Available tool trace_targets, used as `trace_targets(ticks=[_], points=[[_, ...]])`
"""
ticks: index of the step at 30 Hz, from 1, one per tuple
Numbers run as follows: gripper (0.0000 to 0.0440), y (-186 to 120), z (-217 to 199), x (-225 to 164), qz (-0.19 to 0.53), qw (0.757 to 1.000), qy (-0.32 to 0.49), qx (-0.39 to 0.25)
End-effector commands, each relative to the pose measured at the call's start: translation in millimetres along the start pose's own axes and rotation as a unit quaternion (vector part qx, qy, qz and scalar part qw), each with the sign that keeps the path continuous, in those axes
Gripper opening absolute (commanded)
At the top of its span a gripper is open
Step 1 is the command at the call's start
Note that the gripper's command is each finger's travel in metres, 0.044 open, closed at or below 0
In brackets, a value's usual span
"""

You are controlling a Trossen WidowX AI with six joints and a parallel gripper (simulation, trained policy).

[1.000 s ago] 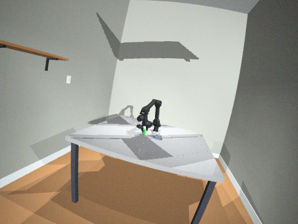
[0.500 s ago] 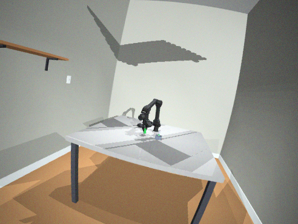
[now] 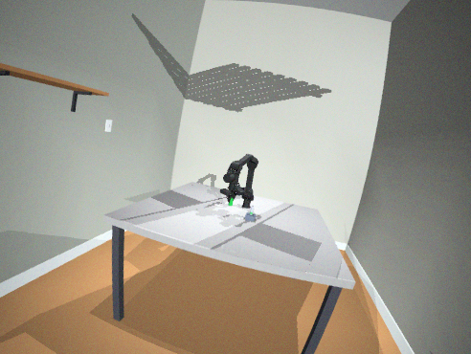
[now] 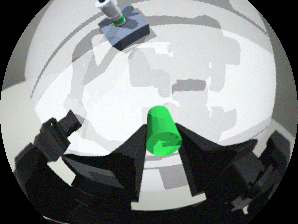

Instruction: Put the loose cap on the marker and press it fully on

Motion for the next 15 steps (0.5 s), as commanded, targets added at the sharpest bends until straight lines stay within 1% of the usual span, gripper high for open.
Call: trace_targets(ticks=[1,15], points=[[0.0036,-12,0,12,-0.004,1.0,-0.007,-0.011],[0.0015,-37,8,66,-0.014,0.999,-0.044,-0.019]])
Point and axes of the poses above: the point midway between the two fingers, 35 mm back from their tips, its own y axis out along the fingers, its own z axis across the jaws, x = y × z, the point moved 5 cm from there along -y, back along the fingers, and after that the axes turned 6 degrees about -y, right-handed, at the moved point
